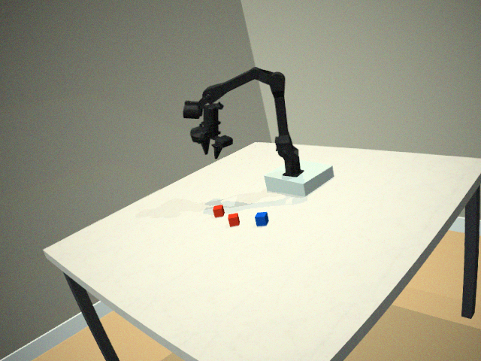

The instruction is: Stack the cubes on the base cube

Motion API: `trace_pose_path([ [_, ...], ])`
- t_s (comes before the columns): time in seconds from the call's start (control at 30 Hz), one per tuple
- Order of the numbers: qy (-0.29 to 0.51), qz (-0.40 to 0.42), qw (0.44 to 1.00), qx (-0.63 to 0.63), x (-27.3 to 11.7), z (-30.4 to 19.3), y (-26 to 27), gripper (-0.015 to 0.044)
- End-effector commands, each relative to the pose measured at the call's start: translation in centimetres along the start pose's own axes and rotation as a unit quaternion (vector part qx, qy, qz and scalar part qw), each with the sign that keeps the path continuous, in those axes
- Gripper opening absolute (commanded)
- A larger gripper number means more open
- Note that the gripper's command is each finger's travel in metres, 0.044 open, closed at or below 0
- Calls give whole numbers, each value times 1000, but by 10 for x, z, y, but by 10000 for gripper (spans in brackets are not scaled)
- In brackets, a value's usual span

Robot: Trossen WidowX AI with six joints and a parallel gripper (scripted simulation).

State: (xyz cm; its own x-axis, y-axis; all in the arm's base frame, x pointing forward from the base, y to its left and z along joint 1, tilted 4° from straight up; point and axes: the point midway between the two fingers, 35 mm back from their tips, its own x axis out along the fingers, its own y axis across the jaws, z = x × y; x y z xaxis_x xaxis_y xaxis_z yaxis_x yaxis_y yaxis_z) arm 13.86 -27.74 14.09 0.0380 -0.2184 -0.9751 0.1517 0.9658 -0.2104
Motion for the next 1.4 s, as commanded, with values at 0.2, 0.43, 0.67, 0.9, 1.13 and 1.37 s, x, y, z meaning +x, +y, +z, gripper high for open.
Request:
trace_pose_path([
  [0.2, -15, 81, 978, -190, 18, 80, 62, 265],
  [0.43, -16, 130, 941, -313, 26, 120, 118, 265],
  [0.67, -16, 135, 936, -324, 32, 124, 125, 265],
  [0.9, -16, 135, 936, -324, 85, 120, 140, 265],
  [1.13, -16, 135, 936, -324, 94, 119, 143, 265],
  [1.37, -16, 135, 936, -324, 101, 119, 145, 265],
])
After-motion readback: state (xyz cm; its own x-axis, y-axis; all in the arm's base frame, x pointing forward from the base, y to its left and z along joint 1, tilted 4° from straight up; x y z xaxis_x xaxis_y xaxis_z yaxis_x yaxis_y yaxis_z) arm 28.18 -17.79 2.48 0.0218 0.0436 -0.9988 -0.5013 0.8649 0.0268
